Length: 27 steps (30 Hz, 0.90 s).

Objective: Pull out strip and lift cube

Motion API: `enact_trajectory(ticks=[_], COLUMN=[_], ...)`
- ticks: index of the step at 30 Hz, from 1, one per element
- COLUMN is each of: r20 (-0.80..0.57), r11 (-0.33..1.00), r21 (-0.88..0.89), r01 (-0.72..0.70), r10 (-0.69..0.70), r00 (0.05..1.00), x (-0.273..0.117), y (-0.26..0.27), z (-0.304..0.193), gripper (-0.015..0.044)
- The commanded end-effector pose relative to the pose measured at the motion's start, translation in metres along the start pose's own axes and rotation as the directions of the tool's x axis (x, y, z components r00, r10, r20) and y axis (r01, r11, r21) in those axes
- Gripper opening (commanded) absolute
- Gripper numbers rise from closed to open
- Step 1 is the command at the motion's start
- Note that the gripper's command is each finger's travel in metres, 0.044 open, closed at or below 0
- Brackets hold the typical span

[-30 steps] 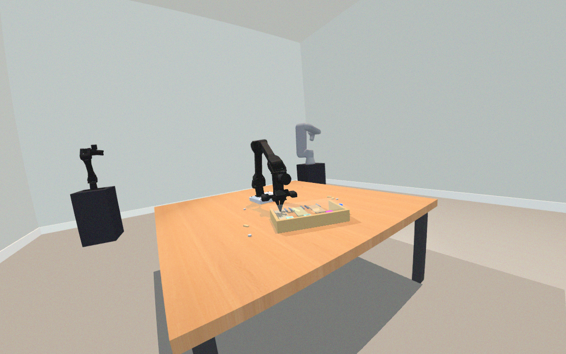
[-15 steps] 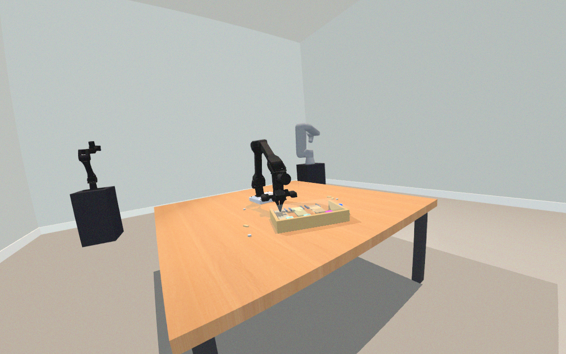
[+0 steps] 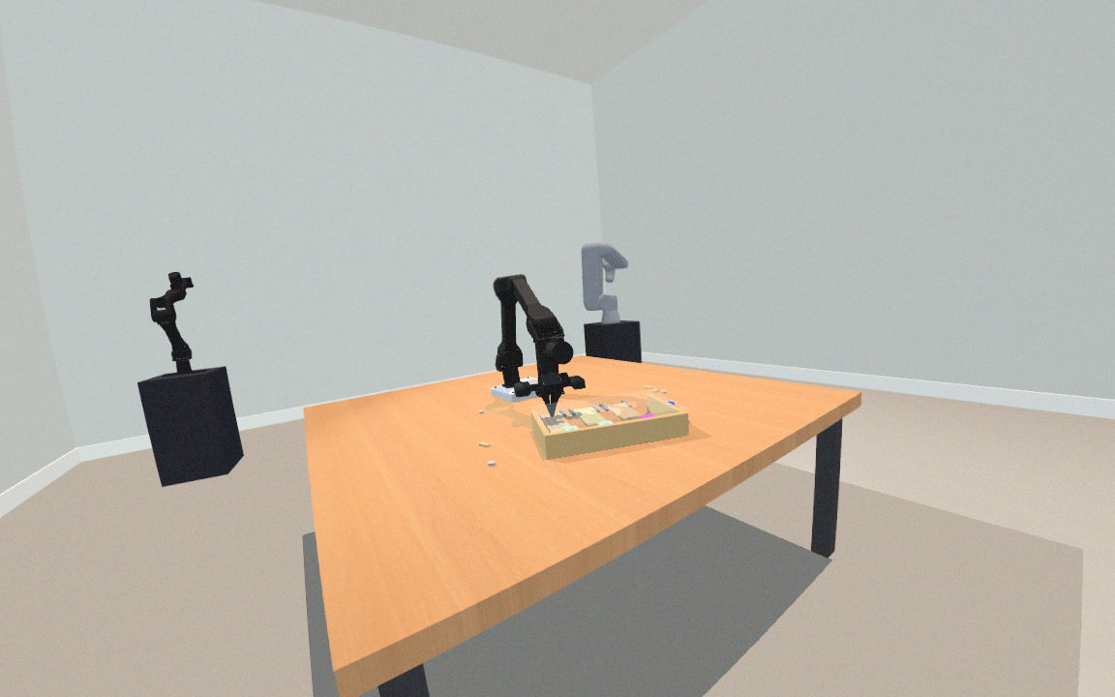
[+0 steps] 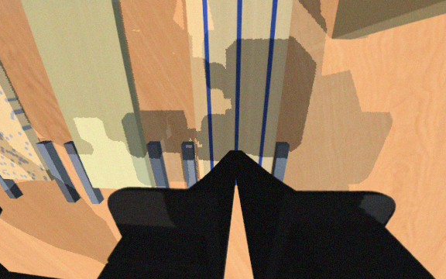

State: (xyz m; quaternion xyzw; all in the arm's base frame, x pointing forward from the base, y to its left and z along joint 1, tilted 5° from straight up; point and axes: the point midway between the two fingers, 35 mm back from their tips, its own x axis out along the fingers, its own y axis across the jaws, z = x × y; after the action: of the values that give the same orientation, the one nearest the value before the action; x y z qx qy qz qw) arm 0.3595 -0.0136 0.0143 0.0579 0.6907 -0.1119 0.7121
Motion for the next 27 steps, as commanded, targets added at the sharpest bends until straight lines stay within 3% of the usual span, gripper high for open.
enact_trajectory(ticks=[1,27], r20=[-0.003,-0.006], r11=[1.000,1.000], r21=[-0.004,-0.005], r01=[0.000,0.000], r10=[0.000,0.000], r00=[1.000,1.000], x=[0.003,0.004], y=[0.000,0.000], z=[-0.004,-0.045], gripper=[0.0000,0.0000])
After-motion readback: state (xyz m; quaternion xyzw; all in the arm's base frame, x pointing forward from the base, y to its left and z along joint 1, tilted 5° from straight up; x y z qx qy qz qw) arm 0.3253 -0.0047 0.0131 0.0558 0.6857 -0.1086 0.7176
